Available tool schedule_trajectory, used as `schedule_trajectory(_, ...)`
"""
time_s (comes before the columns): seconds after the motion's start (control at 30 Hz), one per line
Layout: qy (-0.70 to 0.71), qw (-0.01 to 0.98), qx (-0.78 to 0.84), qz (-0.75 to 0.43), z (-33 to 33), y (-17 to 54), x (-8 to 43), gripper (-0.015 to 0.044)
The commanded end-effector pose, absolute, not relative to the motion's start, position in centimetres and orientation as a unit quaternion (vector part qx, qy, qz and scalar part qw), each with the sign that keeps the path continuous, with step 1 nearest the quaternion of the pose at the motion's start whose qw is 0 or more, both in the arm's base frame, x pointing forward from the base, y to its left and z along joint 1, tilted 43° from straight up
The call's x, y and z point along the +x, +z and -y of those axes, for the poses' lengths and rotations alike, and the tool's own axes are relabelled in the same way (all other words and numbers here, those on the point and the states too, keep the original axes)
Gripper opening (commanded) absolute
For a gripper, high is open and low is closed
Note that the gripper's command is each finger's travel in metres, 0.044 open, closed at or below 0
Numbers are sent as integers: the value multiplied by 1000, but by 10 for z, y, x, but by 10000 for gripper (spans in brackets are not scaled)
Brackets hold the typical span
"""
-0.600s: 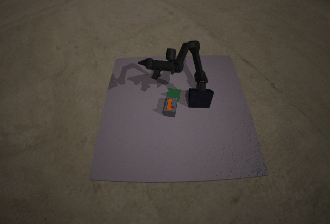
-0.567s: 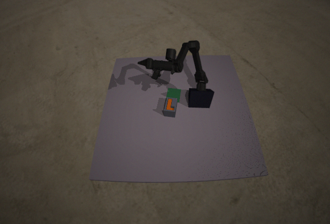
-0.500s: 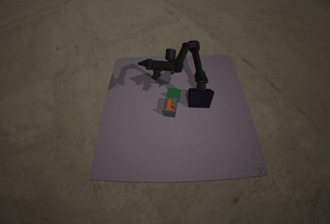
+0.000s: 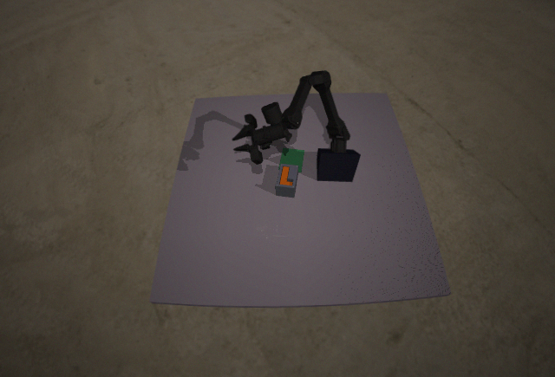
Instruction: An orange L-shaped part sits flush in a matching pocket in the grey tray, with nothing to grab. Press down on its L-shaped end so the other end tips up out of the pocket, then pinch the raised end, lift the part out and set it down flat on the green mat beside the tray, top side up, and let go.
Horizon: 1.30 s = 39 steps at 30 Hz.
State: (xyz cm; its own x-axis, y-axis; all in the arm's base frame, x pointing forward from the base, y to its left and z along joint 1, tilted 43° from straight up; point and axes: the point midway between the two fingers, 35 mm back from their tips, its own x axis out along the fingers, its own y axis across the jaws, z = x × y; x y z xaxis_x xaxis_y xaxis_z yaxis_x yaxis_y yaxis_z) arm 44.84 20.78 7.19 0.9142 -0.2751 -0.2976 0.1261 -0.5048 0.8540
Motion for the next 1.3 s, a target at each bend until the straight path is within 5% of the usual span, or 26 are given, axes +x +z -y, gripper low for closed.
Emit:
schedule_trajectory(0.0, -320, 705, 625, -96, -180, 0, 430, 180)
schedule_trajectory(0.43, -401, 809, 205, -378, -123, -75, 361, 180)
schedule_trajectory(0.83, -348, 658, -154, -650, -66, -88, 272, 180)
schedule_trajectory(1.27, -345, 651, -161, -657, -65, -87, 270, 180)
